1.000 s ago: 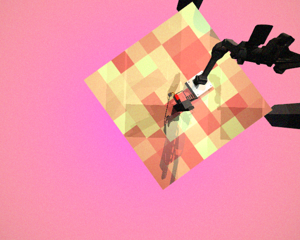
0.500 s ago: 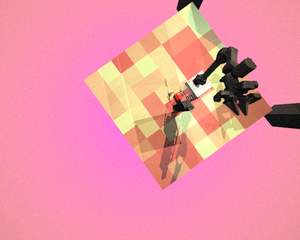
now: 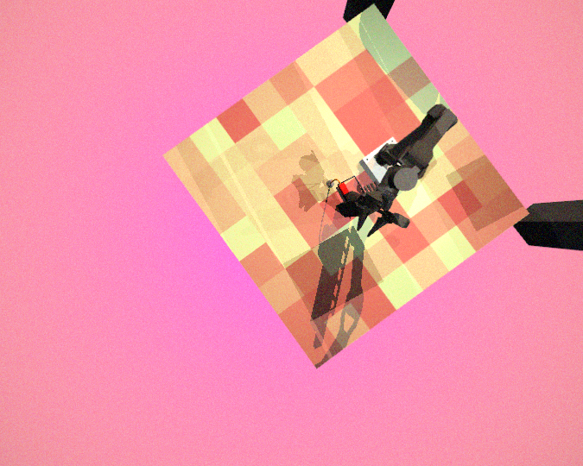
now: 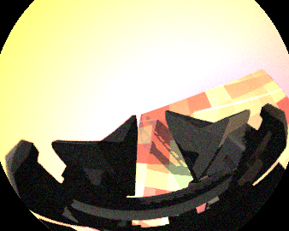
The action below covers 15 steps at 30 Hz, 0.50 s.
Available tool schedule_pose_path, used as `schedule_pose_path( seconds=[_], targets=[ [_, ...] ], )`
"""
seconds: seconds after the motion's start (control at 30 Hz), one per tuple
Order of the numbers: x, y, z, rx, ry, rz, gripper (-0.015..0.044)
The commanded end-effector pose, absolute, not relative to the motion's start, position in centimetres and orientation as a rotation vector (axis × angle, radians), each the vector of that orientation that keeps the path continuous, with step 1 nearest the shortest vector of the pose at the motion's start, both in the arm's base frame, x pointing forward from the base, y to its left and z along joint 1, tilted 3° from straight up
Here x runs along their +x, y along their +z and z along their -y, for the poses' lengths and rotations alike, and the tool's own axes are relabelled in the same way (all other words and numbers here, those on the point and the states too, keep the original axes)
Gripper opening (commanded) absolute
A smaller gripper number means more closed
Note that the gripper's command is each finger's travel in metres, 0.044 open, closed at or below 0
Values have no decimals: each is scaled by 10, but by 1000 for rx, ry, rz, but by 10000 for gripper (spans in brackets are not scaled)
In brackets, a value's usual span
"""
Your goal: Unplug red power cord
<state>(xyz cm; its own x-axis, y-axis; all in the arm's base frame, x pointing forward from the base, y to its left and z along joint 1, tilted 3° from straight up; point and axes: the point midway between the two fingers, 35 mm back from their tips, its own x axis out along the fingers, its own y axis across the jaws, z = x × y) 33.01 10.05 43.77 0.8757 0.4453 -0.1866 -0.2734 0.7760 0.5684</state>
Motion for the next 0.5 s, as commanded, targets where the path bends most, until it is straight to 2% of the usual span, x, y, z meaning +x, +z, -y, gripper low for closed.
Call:
schedule_pose_path(
  seconds=[0.0,0.23,0.47],
  targets=[
    [347,370,-65,738,161,-540,160],
    [338,273,-7,1024,-285,-816,160],
    [293,192,38,1279,-857,-1034,160]
  ],
)
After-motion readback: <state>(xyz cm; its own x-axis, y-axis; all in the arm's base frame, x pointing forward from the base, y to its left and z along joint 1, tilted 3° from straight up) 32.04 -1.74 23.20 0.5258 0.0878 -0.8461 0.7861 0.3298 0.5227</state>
